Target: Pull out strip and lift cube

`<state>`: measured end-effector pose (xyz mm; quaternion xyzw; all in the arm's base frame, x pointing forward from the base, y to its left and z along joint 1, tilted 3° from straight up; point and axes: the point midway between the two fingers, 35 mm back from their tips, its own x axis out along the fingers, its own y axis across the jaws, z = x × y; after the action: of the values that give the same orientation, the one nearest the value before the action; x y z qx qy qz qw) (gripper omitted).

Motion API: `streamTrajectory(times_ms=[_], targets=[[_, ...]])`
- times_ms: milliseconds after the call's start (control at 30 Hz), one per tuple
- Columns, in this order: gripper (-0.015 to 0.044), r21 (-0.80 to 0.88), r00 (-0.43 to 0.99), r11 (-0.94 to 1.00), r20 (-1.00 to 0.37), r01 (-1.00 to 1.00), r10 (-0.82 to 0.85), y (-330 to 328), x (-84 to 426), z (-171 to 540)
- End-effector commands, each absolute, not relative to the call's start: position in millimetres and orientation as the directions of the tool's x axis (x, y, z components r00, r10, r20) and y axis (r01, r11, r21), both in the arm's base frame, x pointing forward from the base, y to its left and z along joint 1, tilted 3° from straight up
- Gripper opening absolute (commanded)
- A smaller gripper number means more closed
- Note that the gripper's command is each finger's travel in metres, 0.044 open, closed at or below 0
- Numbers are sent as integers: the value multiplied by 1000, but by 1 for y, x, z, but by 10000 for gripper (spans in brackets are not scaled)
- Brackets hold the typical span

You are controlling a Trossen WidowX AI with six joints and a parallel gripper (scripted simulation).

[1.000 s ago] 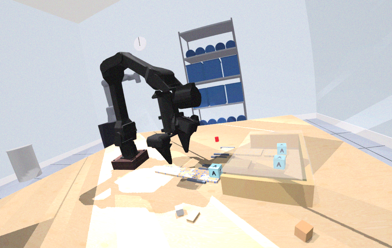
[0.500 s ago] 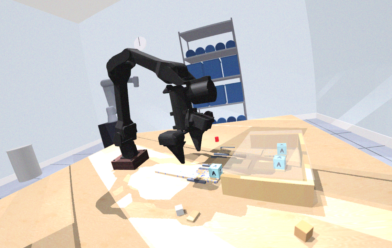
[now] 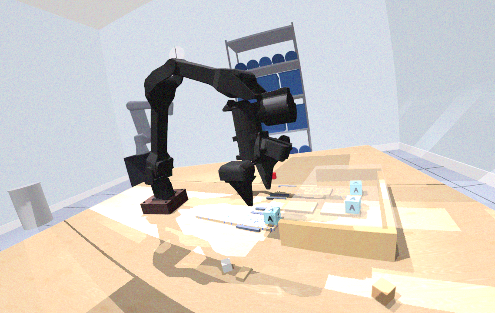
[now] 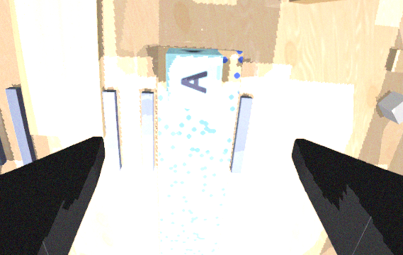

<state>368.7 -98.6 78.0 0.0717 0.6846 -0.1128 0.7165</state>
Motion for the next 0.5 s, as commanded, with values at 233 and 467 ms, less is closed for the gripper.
streamTrajectory(times_ms=[233, 467], targets=[[335, -49, 36, 966, -998, 255, -60, -103, 391, 74], [250, -49, 36, 966, -998, 255, -60, -104, 392, 62]])
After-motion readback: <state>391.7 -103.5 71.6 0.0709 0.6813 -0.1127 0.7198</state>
